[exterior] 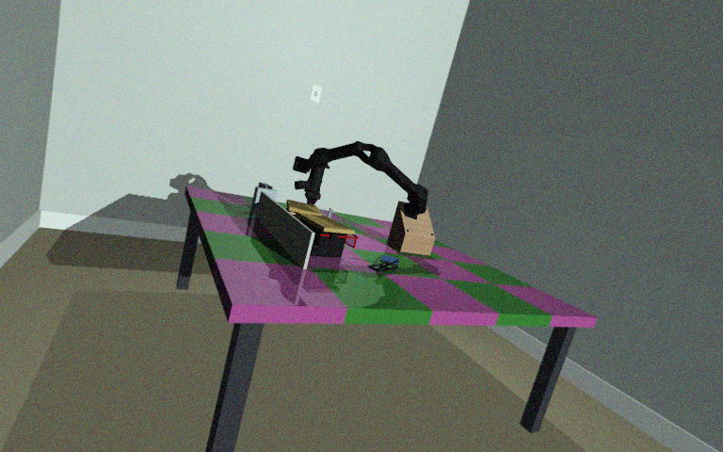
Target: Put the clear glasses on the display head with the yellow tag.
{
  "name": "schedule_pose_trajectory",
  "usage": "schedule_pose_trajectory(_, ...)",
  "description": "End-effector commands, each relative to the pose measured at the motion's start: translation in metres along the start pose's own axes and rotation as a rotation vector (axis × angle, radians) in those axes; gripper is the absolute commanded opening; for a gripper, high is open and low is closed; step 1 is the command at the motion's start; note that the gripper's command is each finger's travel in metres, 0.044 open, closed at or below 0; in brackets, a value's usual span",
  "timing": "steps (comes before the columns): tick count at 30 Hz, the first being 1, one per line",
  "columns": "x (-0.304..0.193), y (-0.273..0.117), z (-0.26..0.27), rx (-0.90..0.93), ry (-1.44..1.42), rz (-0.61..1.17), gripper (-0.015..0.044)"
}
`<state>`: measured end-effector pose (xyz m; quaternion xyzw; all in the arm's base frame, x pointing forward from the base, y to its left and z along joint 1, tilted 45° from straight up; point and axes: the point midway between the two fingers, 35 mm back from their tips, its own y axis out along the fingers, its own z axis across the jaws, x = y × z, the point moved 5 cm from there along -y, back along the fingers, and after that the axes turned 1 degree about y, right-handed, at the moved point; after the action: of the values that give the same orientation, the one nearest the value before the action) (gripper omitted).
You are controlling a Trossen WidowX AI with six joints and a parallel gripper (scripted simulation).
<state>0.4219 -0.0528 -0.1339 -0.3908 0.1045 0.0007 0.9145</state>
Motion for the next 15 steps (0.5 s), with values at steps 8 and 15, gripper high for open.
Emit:
schedule_pose_trajectory(8, 0.0016, 0.0009, 0.0014, 0.004, 0.002, 0.000, 0.0000)
schedule_pose_trajectory(15, 0.0004, 0.0009, 0.0013, 0.004, 0.002, 0.000, 0.0000)
